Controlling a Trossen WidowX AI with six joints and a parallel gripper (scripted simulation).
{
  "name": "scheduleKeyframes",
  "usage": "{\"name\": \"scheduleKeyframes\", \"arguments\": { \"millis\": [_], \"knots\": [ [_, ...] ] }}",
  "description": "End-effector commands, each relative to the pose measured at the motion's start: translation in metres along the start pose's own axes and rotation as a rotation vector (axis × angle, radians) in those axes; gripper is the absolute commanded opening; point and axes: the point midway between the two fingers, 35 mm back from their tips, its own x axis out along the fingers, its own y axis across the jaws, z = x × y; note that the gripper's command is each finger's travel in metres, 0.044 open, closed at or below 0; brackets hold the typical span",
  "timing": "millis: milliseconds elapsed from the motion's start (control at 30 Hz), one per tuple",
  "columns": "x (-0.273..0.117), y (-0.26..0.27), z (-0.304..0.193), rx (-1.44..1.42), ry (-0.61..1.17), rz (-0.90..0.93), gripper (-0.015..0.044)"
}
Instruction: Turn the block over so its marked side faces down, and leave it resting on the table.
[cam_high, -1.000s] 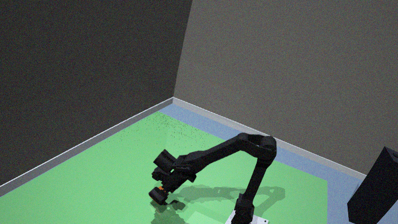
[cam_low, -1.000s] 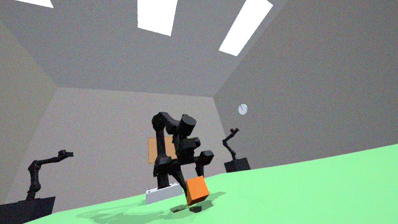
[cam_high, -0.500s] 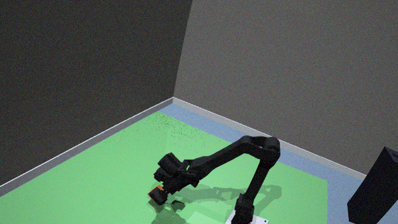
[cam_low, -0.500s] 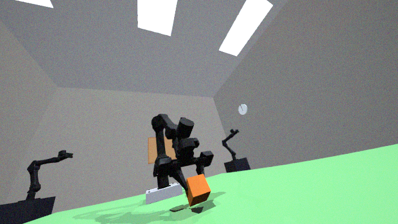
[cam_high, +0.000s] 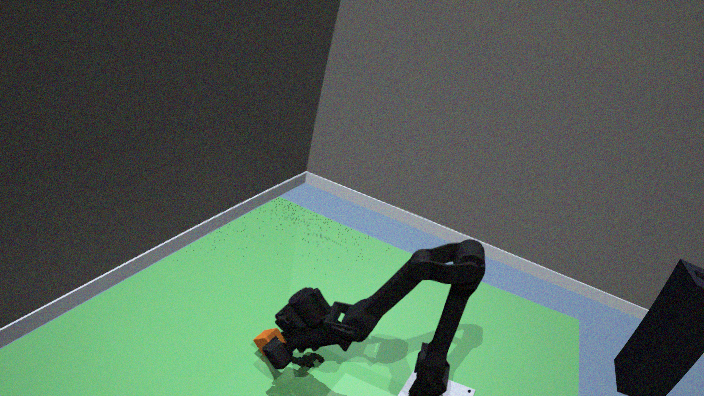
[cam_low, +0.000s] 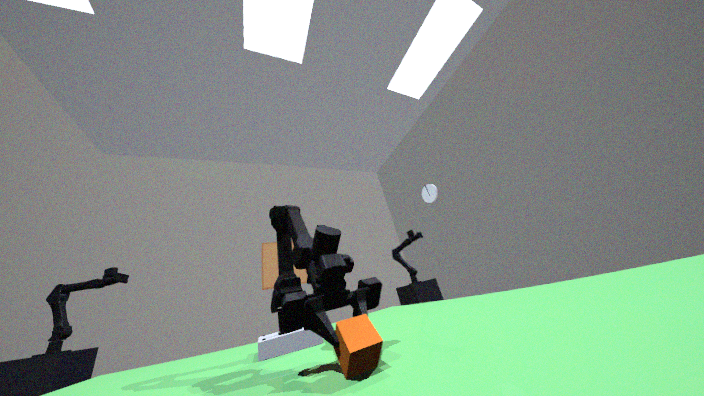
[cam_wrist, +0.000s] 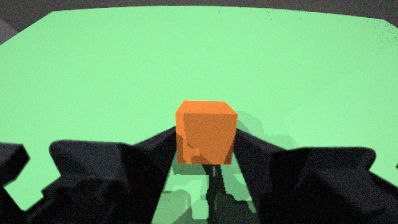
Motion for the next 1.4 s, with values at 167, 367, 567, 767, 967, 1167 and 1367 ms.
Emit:
{"name": "scheduleKeyframes", "arguments": {
  "millis": [167, 367, 567, 767, 967, 1167, 1367],
  "knots": [
    [0.002, -0.002, -0.014, -0.007, -0.113, -0.006, 0.0],
    [-0.005, -0.004, -0.018, -0.004, -0.201, -0.008, 0.0],
    [-0.009, -0.005, -0.019, -0.002, -0.24, -0.008, 0.0],
    [-0.011, -0.005, -0.017, -0.002, -0.269, -0.008, 0.0],
    [-0.011, -0.005, -0.017, -0.002, -0.269, -0.008, 0.0],
    [-0.011, -0.005, -0.017, -0.002, -0.269, -0.008, 0.0053],
    [-0.011, -0.005, -0.017, -0.002, -0.269, -0.008, 0.021]
  ]
}}
